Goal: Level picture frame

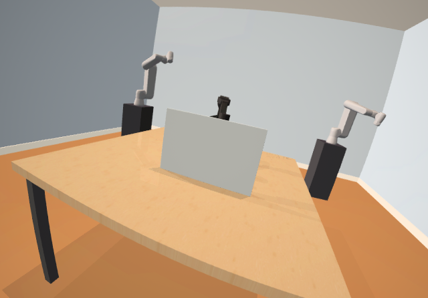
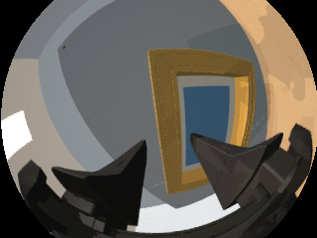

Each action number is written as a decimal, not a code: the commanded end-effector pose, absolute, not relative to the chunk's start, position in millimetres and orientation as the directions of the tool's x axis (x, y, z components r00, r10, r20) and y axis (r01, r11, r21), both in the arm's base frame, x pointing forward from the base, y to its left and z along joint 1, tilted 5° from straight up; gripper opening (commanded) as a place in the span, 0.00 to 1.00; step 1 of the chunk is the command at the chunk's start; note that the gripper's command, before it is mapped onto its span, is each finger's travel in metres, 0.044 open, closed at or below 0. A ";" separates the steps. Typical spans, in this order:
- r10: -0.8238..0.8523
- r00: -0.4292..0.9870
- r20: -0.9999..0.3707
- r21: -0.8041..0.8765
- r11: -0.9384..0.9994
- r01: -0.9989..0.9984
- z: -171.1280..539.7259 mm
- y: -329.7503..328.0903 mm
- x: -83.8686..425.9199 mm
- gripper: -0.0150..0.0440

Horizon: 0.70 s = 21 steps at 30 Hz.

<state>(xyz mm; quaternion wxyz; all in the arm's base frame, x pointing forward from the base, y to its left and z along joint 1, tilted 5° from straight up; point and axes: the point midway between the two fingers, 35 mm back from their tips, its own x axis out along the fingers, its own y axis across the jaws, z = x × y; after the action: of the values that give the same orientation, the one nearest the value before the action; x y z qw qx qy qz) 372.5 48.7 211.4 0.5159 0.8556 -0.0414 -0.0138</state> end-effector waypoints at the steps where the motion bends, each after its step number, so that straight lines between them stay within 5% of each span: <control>1: -0.083 0.996 0.022 0.885 -0.462 -0.058 212.4 49.0 372.7 0.52; 4: -0.083 0.996 0.022 0.885 -0.462 -0.058 212.4 49.0 372.7 0.38; 12: -0.083 0.996 0.022 0.885 -0.462 -0.058 212.4 49.0 372.7 0.26; 21: -0.083 0.996 0.022 0.885 -0.462 -0.058 212.3 48.7 372.6 0.25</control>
<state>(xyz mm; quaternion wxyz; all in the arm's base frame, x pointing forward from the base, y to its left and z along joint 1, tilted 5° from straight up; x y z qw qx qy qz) 372.5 48.8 211.4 0.5159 0.8556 -0.0409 -0.0137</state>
